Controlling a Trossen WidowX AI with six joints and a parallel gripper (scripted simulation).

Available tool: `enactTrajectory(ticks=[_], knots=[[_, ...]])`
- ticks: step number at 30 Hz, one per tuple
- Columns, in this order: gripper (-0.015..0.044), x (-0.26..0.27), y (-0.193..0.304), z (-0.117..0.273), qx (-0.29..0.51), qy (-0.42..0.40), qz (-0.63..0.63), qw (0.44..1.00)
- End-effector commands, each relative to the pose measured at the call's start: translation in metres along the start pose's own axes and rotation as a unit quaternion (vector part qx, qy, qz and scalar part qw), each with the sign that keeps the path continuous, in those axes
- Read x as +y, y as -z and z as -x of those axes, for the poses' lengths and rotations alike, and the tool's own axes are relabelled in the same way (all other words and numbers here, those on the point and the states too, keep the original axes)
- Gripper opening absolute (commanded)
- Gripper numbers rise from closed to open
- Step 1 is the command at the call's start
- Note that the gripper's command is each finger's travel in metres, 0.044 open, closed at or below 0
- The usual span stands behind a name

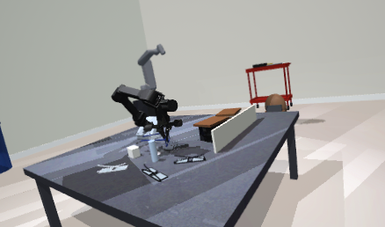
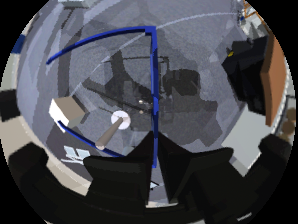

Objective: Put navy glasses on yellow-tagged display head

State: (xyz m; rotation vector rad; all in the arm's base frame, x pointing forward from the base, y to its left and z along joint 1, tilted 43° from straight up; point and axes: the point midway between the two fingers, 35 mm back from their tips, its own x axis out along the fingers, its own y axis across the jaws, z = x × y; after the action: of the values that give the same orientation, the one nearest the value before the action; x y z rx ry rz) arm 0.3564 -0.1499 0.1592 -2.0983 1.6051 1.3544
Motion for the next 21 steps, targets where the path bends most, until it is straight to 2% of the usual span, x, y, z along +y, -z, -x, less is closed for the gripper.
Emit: enactTrajectory(ticks=[1,21], knots=[[0.0,-0.003,-0.006,-0.001,-0.001,-0.001,0.0,1.0],[0.0,-0.007,-0.02,-0.001,-0.002,-0.001,0.001,1.0]])
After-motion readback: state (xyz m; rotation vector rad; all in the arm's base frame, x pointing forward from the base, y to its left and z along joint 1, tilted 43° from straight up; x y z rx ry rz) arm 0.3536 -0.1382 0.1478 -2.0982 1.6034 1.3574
